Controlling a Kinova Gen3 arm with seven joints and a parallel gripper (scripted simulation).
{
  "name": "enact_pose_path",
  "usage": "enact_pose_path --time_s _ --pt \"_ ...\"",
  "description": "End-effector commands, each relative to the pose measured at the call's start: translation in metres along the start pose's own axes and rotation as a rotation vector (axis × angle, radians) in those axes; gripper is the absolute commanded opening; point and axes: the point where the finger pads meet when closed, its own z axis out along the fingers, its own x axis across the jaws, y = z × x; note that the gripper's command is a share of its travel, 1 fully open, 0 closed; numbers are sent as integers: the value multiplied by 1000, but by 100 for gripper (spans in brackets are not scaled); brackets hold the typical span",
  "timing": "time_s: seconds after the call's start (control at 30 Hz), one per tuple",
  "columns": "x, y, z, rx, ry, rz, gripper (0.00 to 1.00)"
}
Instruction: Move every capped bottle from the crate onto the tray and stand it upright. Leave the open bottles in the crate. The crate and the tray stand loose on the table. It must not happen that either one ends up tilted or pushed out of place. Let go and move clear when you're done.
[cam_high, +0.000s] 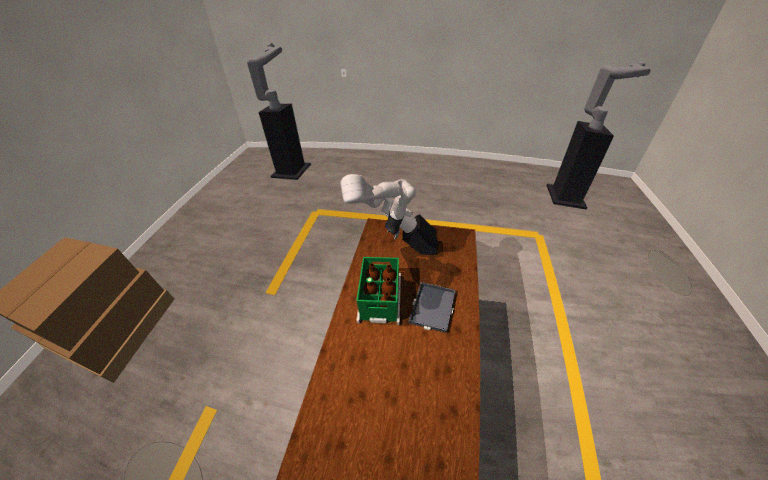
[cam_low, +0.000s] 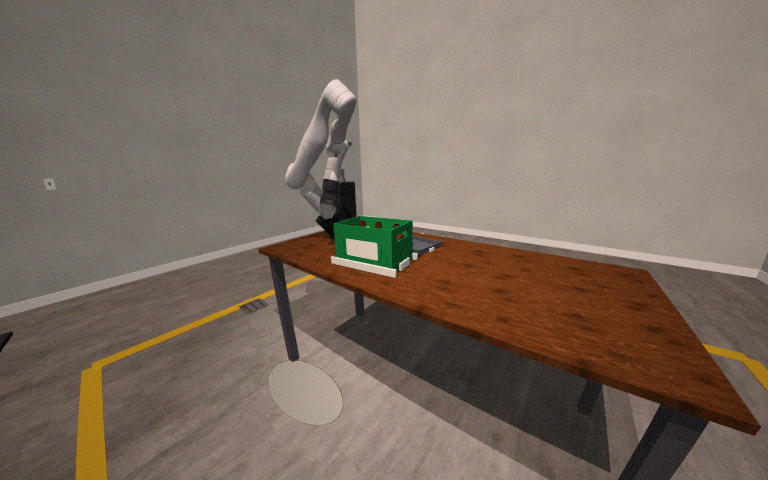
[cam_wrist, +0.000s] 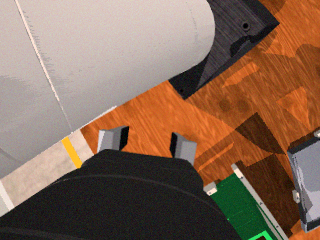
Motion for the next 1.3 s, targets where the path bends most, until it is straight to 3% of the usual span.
enact_pose_path --time_s 0.0,0.53,1.03,1.1,1.13,1.27 --pt "0 0 0 0 1 0 100" --pt "0 0 0 0 1 0 100" --pt "-12 6 -48 0 1 0 100" --pt "-12 6 -48 0 1 0 100" --pt "-9 3 -21 -6 -13 -13 100" --pt "-11 5 -35 -4 -9 -9 100"
